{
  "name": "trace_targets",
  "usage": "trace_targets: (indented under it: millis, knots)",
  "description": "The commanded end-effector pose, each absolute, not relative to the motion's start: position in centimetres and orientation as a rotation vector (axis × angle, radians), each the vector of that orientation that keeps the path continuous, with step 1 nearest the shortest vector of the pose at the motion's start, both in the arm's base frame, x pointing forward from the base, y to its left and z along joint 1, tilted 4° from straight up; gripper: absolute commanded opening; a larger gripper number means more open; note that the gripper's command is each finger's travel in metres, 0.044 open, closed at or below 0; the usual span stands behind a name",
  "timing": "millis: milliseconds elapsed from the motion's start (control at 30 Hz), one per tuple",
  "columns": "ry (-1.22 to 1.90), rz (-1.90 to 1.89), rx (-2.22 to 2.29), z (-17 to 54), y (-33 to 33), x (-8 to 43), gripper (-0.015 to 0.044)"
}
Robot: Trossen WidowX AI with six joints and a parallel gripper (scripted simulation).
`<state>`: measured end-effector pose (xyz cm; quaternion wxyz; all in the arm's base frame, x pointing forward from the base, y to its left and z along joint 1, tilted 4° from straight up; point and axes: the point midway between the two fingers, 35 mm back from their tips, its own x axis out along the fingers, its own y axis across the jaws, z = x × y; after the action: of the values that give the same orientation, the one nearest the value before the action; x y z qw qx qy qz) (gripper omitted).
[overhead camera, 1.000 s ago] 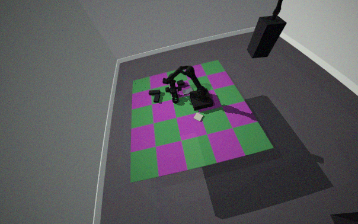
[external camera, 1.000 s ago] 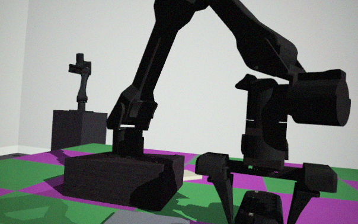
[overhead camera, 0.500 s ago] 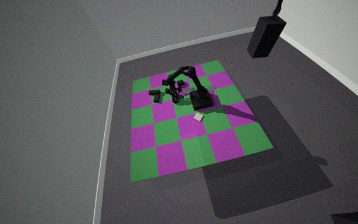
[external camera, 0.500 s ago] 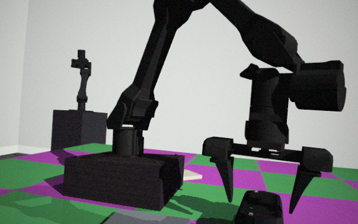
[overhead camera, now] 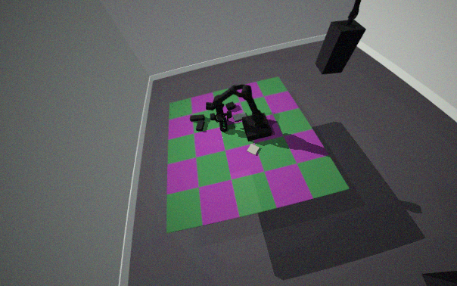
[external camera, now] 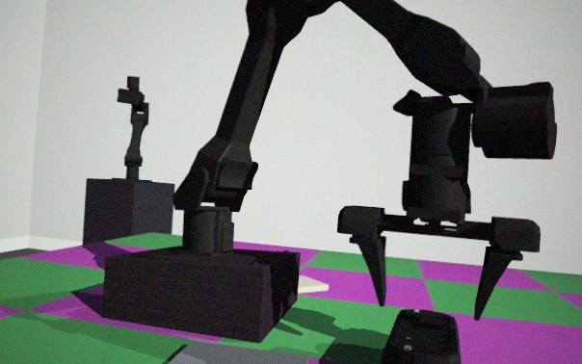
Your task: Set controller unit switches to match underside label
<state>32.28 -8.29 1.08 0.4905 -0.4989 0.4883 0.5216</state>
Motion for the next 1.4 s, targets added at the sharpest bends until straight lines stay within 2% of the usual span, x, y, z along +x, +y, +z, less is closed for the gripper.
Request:
trace_targets:
  millis: [0, 100, 233, 433, 1000, 1367]
  knots:
    - [1.185, 1.264, -1.207, 1.2, -8.2, 32.2, 0.044]
    - [1.185, 1.264, -1.207, 1.5, -8.2, 32.3, 0.044]
    - [1.185, 1.266, -1.212, 5.8, -8.5, 32.4, 0.044]
    - [1.185, 1.266, -1.212, 6.1, -8.5, 32.4, 0.044]
    - [1.185, 1.266, -1.212, 6.1, -8.5, 32.4, 0.0]
    - [1.185, 1.266, -1.212, 6.1, -8.5, 32.4, 0.0]
